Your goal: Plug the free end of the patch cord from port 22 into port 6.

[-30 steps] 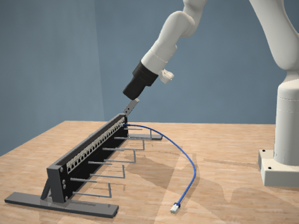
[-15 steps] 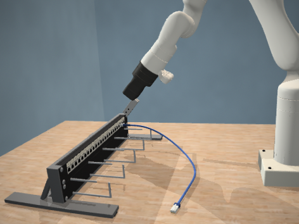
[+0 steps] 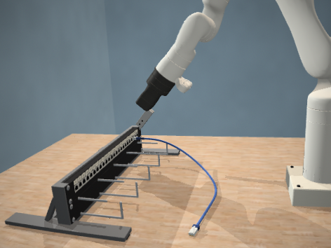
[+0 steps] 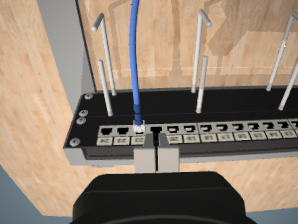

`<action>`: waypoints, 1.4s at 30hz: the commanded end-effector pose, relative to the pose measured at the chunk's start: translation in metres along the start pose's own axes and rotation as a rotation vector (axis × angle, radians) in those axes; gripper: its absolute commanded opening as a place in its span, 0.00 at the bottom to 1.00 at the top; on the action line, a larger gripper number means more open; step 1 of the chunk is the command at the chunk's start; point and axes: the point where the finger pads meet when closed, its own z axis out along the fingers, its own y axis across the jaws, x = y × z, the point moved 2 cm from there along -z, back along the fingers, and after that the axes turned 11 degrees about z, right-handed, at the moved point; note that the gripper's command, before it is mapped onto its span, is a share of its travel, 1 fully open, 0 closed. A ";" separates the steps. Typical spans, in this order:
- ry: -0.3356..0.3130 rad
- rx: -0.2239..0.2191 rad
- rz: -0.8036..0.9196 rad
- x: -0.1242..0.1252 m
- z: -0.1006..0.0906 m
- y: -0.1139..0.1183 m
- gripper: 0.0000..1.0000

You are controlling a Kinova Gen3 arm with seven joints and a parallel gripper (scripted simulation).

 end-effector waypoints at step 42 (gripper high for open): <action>-0.002 0.000 -0.001 -0.001 -0.066 0.000 0.00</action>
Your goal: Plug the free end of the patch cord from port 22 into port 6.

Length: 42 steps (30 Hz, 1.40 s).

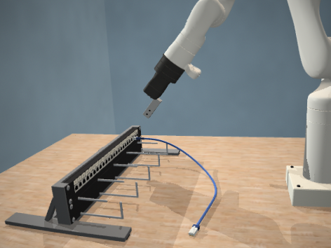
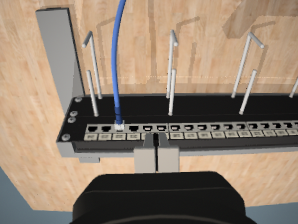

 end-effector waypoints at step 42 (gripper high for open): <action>-0.023 0.040 0.020 -0.004 -0.092 -0.018 0.00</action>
